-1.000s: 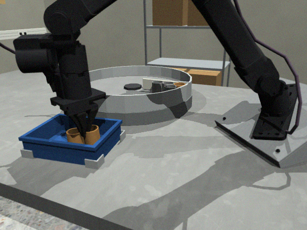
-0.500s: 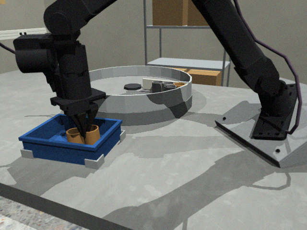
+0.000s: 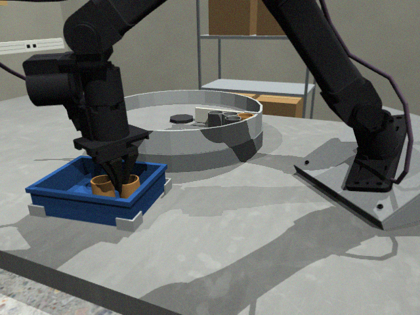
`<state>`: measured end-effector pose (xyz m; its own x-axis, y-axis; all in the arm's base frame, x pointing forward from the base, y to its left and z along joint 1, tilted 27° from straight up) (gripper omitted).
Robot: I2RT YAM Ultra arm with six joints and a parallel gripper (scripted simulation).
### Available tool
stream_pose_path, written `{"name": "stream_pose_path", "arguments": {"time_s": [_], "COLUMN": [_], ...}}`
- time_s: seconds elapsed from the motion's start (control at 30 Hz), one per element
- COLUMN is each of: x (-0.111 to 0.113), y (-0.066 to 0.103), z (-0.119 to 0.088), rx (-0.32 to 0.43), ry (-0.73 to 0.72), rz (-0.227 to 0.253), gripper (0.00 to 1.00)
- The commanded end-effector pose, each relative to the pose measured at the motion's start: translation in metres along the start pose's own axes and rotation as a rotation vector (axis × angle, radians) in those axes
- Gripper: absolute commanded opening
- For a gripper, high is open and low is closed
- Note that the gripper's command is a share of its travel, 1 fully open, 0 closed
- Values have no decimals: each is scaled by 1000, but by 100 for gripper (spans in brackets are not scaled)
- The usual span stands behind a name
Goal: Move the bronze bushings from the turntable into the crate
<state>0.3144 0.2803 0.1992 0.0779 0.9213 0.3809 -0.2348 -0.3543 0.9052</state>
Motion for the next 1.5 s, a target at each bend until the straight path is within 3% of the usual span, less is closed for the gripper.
{"name": "stream_pose_path", "arguments": {"time_s": [0.0,0.13,1.23,1.47], "x": [5,12,10,9], "y": [16,24,24,18], "z": [6,11,9,7], "rx": [-53,-74,-66,-46], "ry": [2,6,5,3], "rz": [33,55,47,27], "gripper": [0,0,0,0]}}
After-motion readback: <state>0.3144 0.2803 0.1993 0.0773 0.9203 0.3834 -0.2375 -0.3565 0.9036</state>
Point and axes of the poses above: the point where the finger pads meet when closed, its own y axis back along the fingers, its own x axis across the jaws, z = x × y, the point moved 2 cm from there along y, back along the fingers, and after that the axes turned 3 degrees about y, right-handed, at the moved point
